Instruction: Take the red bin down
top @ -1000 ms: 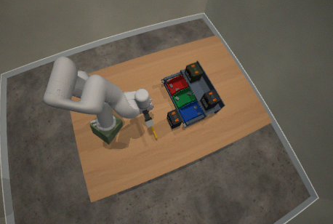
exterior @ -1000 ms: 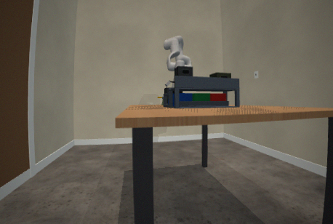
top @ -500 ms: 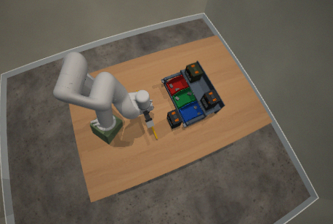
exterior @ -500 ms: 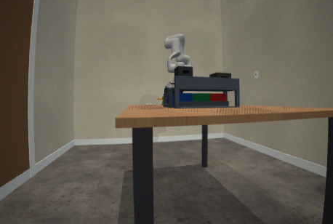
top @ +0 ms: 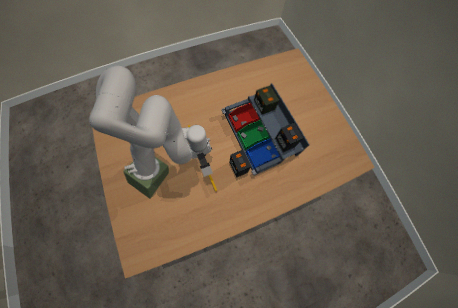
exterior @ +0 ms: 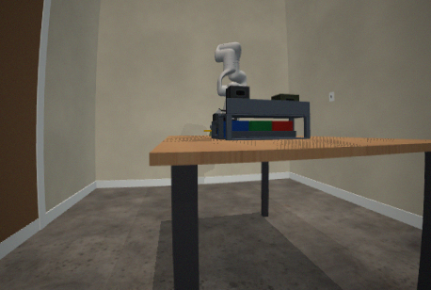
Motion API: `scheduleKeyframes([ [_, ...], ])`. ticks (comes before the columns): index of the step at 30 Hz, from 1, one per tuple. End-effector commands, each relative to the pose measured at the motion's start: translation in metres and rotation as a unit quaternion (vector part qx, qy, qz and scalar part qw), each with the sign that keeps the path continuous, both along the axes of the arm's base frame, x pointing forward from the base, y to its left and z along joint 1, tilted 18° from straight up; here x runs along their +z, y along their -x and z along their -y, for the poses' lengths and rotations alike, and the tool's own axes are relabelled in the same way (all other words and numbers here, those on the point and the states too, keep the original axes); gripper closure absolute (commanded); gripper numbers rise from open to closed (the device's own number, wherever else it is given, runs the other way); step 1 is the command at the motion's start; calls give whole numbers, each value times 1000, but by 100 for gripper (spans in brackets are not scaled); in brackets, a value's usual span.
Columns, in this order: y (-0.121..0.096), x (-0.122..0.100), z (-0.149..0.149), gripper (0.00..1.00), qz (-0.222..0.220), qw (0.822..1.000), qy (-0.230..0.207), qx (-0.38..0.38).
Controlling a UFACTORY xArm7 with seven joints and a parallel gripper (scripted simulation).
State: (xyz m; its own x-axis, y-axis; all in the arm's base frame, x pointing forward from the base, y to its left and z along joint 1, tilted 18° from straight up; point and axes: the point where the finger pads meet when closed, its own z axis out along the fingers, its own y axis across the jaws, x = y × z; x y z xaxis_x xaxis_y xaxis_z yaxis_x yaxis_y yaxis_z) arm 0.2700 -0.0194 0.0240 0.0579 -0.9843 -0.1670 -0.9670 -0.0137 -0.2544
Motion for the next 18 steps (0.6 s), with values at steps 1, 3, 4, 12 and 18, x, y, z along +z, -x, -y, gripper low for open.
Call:
scheduleKeyframes([
  [1,-5,-16,-3,100,1,1000,-3,1],
  [3,-5,-16,-3,100,1,1000,-3,1],
  [4,-5,-16,-3,100,1,1000,-3,1],
  [12,-5,-16,-3,100,1,1000,-3,1],
  [18,-9,-29,-6,100,1,1000,-3,1],
])
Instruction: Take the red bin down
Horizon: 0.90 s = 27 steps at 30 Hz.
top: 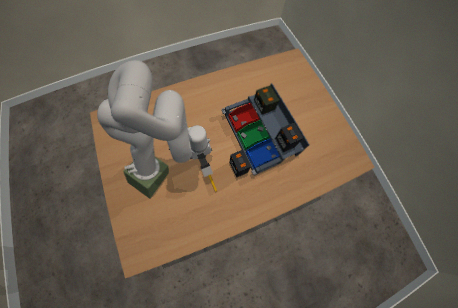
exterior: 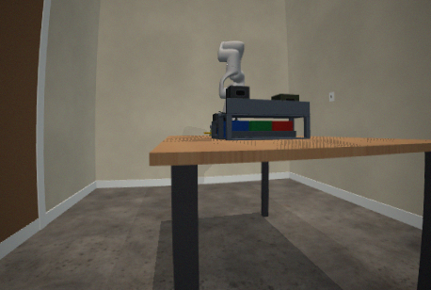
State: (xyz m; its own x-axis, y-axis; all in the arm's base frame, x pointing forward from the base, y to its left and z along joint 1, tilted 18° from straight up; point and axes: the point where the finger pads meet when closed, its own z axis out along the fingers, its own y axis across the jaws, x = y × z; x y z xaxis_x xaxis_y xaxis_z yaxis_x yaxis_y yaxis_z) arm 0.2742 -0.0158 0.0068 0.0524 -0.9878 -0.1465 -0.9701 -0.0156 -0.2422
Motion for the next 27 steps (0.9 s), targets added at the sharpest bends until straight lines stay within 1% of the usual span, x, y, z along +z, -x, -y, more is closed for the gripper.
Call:
scheduleKeyframes([
  [1,-4,-12,-3,100,7,1000,-14,3],
  [12,-4,-12,-3,100,7,1000,-14,3],
  [13,-3,-9,-2,100,-6,1000,0,1],
  [17,-4,-12,-3,100,7,1000,-14,3],
  [27,-4,-12,-3,100,7,1000,-14,3],
])
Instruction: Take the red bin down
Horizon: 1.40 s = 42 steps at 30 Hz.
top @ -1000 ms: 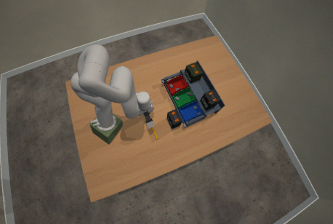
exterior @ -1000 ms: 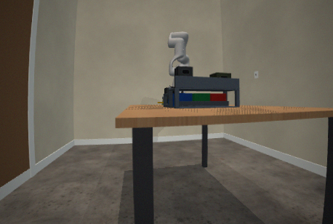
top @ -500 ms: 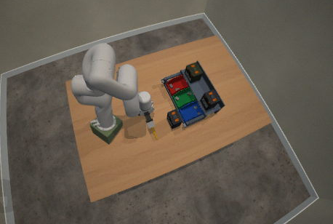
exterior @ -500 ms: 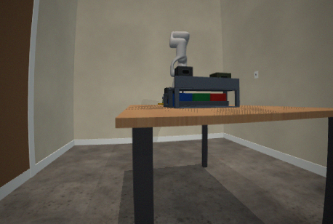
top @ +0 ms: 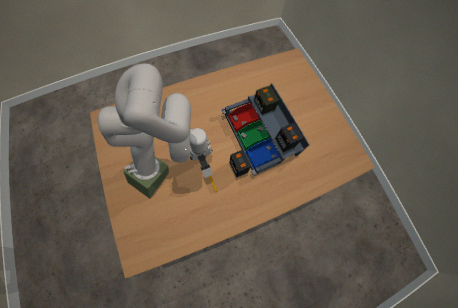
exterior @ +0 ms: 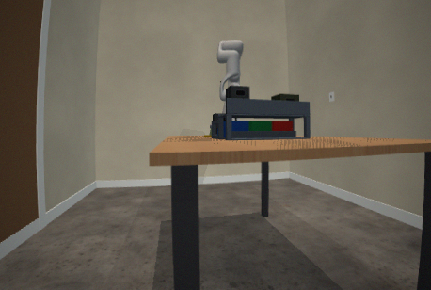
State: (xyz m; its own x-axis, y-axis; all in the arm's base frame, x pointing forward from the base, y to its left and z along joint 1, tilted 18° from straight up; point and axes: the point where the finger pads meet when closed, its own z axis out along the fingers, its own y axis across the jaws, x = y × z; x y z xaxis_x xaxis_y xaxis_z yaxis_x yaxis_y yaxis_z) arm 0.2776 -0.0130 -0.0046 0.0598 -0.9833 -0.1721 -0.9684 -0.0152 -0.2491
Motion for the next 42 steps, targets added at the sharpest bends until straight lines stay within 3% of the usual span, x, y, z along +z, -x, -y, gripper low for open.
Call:
scheduleKeyframes([
  [1,-1,0,0,100,3,1000,-1,0],
  [2,-1,0,0,100,3,1000,-1,0],
  [3,-1,0,0,0,2,1000,0,0],
  [42,-1,0,0,0,2,1000,0,0],
])
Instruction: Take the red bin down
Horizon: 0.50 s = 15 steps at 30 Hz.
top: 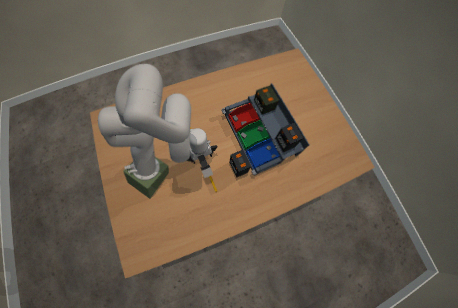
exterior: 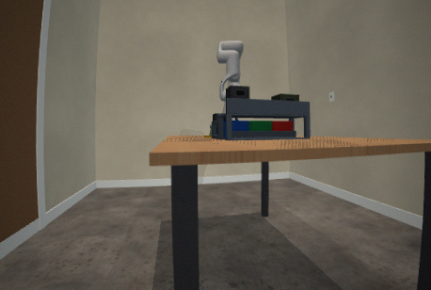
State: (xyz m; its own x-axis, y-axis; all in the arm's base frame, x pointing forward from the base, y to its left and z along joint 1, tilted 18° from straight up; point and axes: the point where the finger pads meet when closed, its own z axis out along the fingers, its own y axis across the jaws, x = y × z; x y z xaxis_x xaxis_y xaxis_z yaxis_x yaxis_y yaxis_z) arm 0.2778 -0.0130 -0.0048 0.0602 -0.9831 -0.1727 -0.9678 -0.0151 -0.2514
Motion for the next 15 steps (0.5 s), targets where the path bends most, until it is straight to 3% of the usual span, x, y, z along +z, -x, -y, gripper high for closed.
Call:
scheduleKeyframes([
  [1,0,0,0,0,1,1000,0,0],
  [15,0,0,0,0,1,1000,0,0],
])
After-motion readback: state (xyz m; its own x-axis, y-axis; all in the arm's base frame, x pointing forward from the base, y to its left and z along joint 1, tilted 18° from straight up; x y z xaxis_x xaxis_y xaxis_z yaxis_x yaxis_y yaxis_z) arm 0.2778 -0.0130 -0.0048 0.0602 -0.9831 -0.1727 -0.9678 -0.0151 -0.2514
